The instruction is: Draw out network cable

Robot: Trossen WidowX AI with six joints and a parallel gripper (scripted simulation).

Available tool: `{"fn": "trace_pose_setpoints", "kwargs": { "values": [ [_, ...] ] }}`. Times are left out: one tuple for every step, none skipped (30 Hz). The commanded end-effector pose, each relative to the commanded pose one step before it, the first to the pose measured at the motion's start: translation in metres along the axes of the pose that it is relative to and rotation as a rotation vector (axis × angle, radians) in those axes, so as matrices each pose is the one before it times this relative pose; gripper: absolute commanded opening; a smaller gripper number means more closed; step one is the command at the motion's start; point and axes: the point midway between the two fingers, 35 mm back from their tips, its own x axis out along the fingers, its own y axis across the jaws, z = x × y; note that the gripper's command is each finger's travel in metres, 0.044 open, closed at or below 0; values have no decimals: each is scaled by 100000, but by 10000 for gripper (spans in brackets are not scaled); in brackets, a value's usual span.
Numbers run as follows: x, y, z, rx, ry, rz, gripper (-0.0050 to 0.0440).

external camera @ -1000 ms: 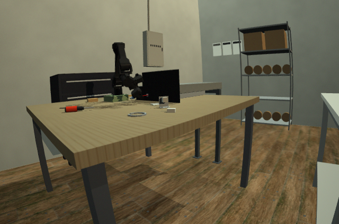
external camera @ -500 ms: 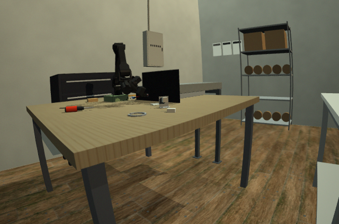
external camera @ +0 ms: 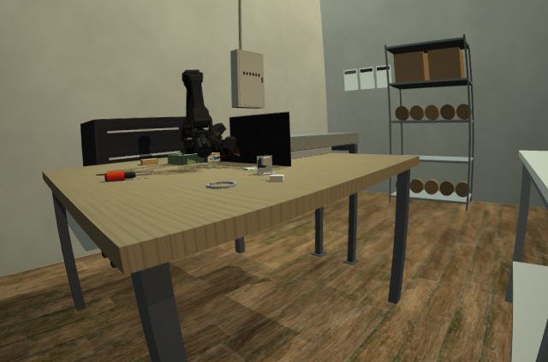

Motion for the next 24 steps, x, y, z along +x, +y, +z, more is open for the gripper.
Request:
{"fn": "trace_pose_setpoints", "kwargs": {
  "values": [
    [-549,-435,156,-2530,-89,-1128,440],
    [-464,20,100,16,384,287,440],
    [-654,-17,214,15,80,-2,440],
    [-920,-70,454,-938,565,-460,440],
    [-664,22,246,0,2,25,440],
    [-476,27,186,-7,-25,23,440],
    [-286,20,115,-7,-26,16,440],
    [-96,7,39,-3,-10,5,440],
    [0,0,0,0,0,0,440],
    [11,5,-15,78,-48,39,440],
    [115,56,-162,846,-519,422,440],
    [189,193,39,1223,49,697,440],
    [-40,30,110,1743,1100,361,440],
    [98,112,2,3098,1262,1212,440],
    [-92,-234,28,3207,2412,776,440],
    [28,8,-4,5207,2551,1069,440],
    [0,0,0,0,0,0,440],
    [0,0,0,0,0,0,440],
    [21,-32,-27,6180,3284,876,440],
    [7,-20,-3,4838,3500,709,440],
    [-6,-26,1,1837,2820,355,440],
    [-7,-18,1,3040,1505,109,440],
    [-11,-21,3,2928,1562,36,440],
    [-13,-23,4,3034,1534,-42,440]
  ]
}}
